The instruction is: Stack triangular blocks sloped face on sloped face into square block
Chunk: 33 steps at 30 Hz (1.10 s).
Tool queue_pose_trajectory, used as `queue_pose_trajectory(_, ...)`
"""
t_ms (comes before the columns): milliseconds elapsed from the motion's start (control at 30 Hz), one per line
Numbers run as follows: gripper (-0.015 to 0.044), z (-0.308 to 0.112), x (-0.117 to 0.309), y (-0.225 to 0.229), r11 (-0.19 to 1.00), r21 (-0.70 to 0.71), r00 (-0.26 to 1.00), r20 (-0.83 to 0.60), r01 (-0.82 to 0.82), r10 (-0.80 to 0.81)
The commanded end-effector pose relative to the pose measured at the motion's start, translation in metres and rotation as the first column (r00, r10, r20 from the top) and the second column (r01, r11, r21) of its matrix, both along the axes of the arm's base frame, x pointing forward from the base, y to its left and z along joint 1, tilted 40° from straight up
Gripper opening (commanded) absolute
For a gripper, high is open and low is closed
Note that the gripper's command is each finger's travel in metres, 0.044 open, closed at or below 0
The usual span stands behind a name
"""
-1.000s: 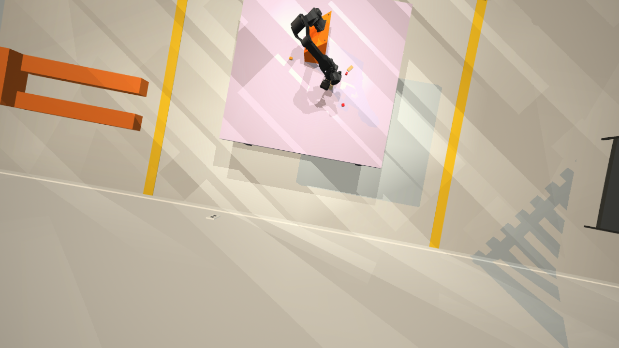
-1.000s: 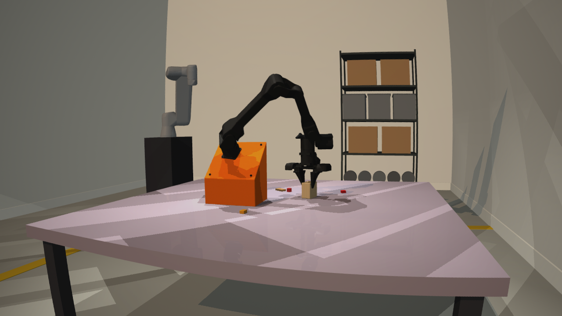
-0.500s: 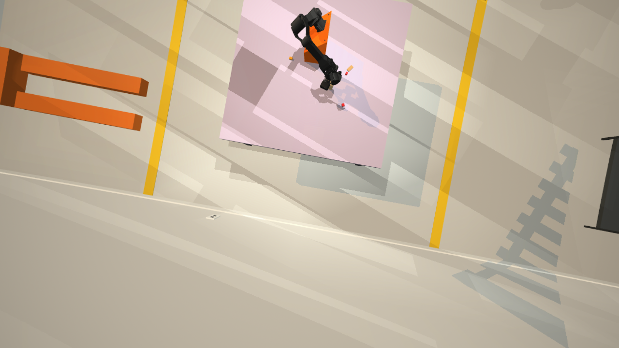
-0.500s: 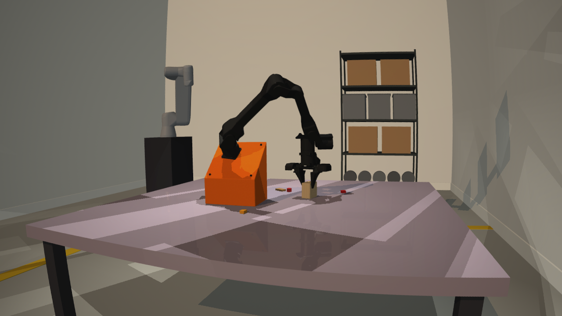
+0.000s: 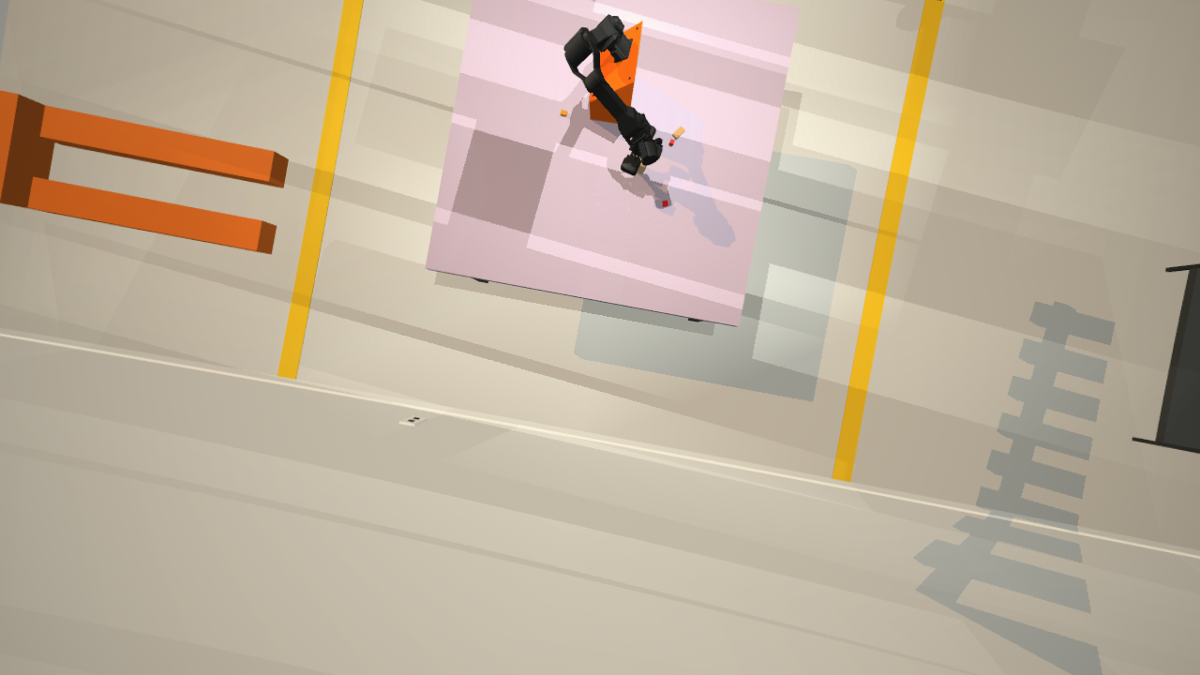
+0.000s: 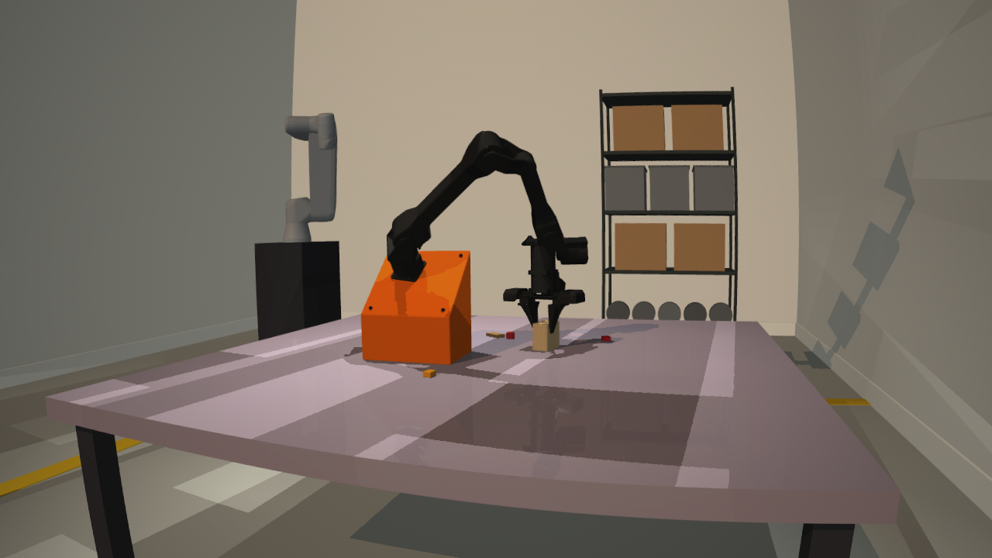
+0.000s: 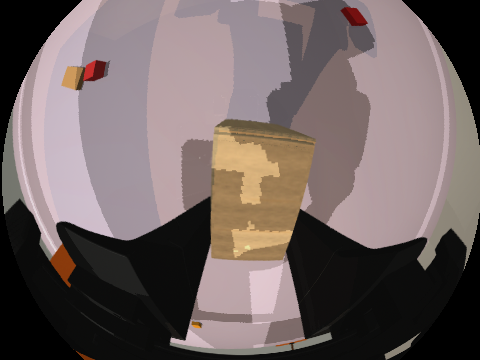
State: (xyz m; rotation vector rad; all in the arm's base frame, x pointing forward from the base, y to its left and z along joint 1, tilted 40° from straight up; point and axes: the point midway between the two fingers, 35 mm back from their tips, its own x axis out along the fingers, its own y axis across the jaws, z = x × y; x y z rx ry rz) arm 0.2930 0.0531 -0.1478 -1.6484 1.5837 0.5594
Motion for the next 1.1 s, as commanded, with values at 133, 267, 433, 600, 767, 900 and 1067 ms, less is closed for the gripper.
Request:
queue_pose_trajectory(133,0.0000,0.0000,0.0002,-0.0001,1.000,-0.001,1.000,0.000,-0.001,0.001)
queue_pose_trajectory(267,0.0026,-0.0001,0.0000,0.0000,1.000,0.000,1.000,0.000,0.000,0.000)
queue_pose_trajectory(433,0.0157,-0.0001,0.0000,0.0000,1.000,0.000,1.000,0.000,0.000,0.000)
queue_pose_trajectory(600,0.0289,-0.0001,0.0000,0.0000,1.000,0.000,1.000,0.000,0.000,0.000)
queue_pose_trajectory(767,0.0420,-0.0001,0.0000,0.0000,1.000,0.000,1.000,0.000,0.000,0.000)
queue_pose_trajectory(900,0.0440,-0.0001,0.0000,0.0000,1.000,0.000,1.000,0.000,0.000,0.000)
queue_pose_trajectory(1067,0.0440,-0.0001,0.0000,0.0000,1.000,0.000,1.000,0.000,0.000,0.000)
